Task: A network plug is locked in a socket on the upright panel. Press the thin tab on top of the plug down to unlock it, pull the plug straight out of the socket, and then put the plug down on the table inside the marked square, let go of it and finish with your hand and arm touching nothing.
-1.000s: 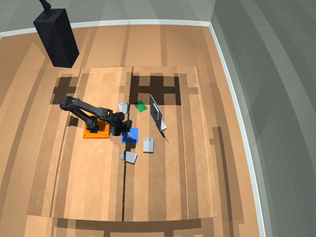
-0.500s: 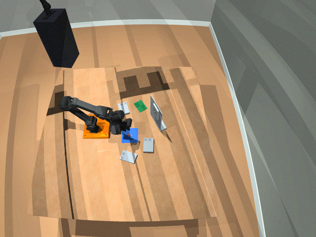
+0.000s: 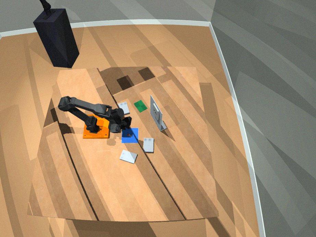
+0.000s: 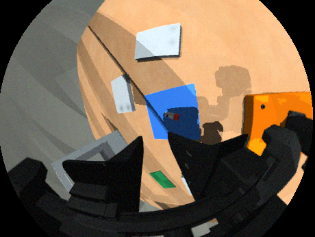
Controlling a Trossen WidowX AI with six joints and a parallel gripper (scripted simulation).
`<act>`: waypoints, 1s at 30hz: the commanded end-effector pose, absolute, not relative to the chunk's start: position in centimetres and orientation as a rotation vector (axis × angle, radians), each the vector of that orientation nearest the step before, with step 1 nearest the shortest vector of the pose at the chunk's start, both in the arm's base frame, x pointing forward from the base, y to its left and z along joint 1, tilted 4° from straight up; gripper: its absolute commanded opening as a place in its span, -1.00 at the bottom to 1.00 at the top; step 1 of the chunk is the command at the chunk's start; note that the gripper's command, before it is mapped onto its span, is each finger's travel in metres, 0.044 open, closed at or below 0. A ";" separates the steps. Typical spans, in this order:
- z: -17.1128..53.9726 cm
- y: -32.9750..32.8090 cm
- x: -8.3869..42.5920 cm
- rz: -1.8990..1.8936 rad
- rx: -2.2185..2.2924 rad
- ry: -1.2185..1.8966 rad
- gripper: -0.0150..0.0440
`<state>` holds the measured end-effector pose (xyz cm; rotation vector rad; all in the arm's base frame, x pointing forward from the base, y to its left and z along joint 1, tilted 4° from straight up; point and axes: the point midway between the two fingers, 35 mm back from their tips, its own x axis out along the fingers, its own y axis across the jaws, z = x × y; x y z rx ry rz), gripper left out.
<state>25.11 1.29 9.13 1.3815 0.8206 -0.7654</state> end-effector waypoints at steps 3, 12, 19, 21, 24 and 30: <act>10.4 1.3 25.2 -0.762 1.387 0.810 0.04; 11.8 1.3 25.0 -0.762 1.387 0.810 0.04; 12.1 1.3 25.0 -0.765 1.382 0.820 0.04; 12.7 1.3 25.1 -0.765 1.382 0.819 0.04; 13.6 1.4 25.3 -0.765 1.383 0.818 0.04; 15.4 1.4 25.5 -0.764 1.384 0.816 0.04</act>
